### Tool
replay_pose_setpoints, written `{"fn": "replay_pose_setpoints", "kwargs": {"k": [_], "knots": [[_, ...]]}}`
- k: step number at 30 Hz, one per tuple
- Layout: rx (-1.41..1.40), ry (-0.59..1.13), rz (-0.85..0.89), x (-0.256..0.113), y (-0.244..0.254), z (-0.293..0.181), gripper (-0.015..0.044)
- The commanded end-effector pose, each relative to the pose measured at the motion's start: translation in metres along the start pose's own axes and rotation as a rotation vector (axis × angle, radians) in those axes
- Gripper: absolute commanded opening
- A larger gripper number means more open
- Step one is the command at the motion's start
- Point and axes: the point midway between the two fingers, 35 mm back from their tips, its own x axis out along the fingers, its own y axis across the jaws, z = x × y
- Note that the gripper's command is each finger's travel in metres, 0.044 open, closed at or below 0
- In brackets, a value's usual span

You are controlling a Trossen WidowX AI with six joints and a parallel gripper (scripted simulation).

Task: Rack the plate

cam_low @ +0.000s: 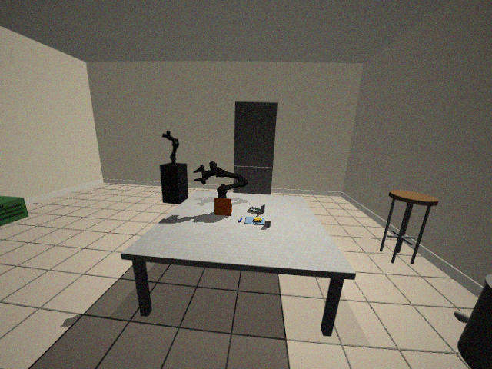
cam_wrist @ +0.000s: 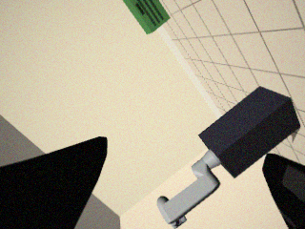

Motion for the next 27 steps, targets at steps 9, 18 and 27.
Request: {"fn": "replay_pose_setpoints", "kwargs": {"k": [9,18,27], "knots": [[-0.337,0.257,-0.107,-0.003,-0.008,-0.065,0.04],[-0.576,0.447,-0.153,-0.014,-0.019,-0.111,0.04],[-0.804,0.634,-0.171,-0.032,-0.033,-0.152,0.04]]}}
